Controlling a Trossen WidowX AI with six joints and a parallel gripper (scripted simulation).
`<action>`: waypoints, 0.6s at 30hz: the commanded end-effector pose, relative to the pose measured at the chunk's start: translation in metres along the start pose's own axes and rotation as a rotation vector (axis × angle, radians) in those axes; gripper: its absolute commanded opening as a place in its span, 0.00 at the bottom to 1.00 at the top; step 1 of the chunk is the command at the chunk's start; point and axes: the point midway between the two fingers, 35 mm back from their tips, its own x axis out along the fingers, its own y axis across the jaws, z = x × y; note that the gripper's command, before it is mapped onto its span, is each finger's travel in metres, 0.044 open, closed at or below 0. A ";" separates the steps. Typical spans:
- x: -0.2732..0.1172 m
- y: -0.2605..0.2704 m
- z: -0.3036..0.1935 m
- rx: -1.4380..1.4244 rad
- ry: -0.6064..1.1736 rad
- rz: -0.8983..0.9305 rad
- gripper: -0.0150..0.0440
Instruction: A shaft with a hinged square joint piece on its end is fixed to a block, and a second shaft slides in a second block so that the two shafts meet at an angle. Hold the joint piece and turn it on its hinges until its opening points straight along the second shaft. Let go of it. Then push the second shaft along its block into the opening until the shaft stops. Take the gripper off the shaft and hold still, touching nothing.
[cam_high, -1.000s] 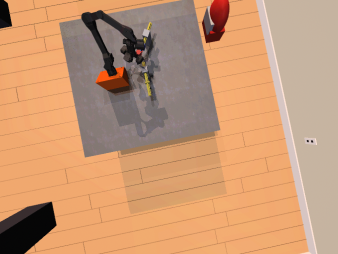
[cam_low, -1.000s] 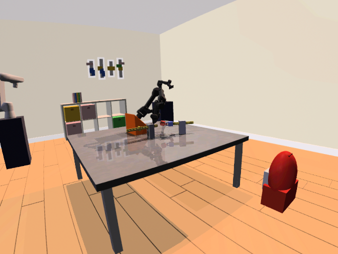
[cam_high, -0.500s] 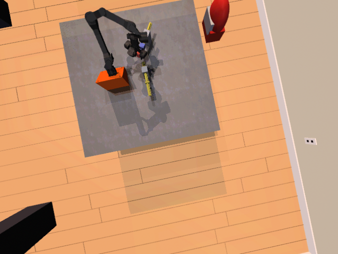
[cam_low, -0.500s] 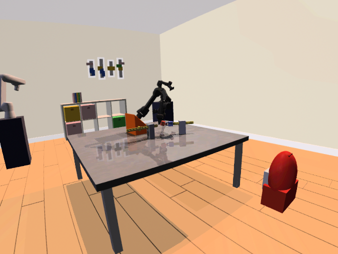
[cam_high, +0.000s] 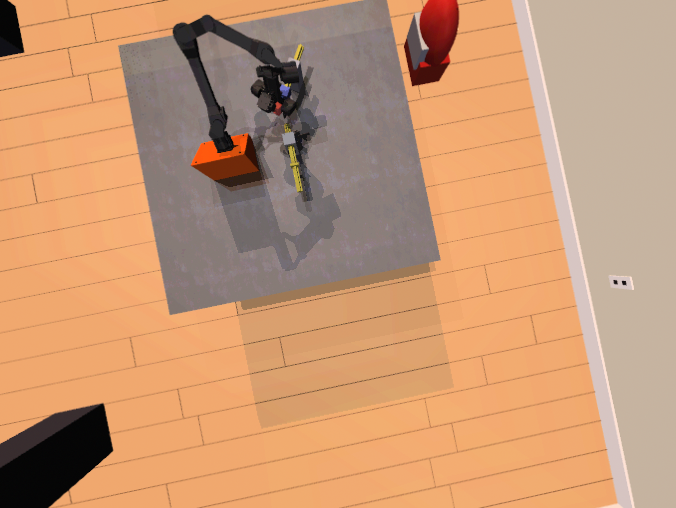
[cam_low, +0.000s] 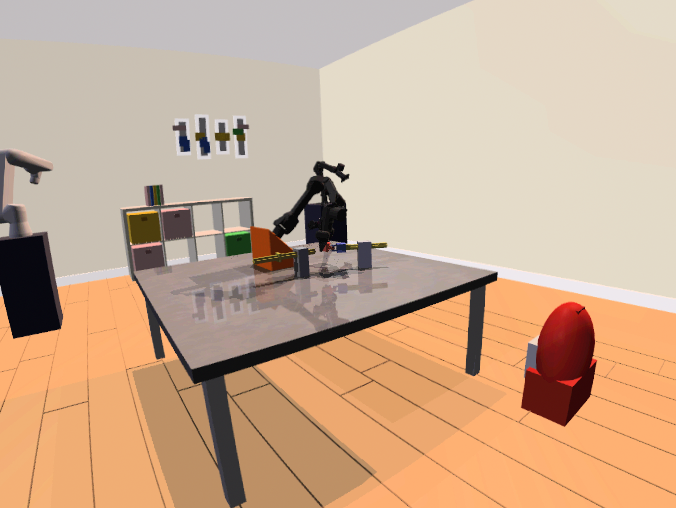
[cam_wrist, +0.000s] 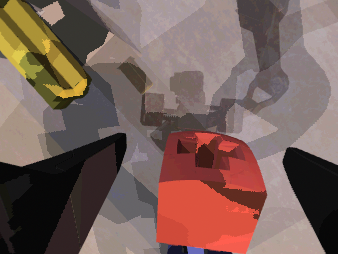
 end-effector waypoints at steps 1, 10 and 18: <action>0.010 0.000 0.001 0.010 -0.005 -0.009 1.00; 0.020 0.000 0.001 0.010 -0.004 -0.010 0.96; 0.020 0.000 0.001 0.010 -0.004 -0.010 0.60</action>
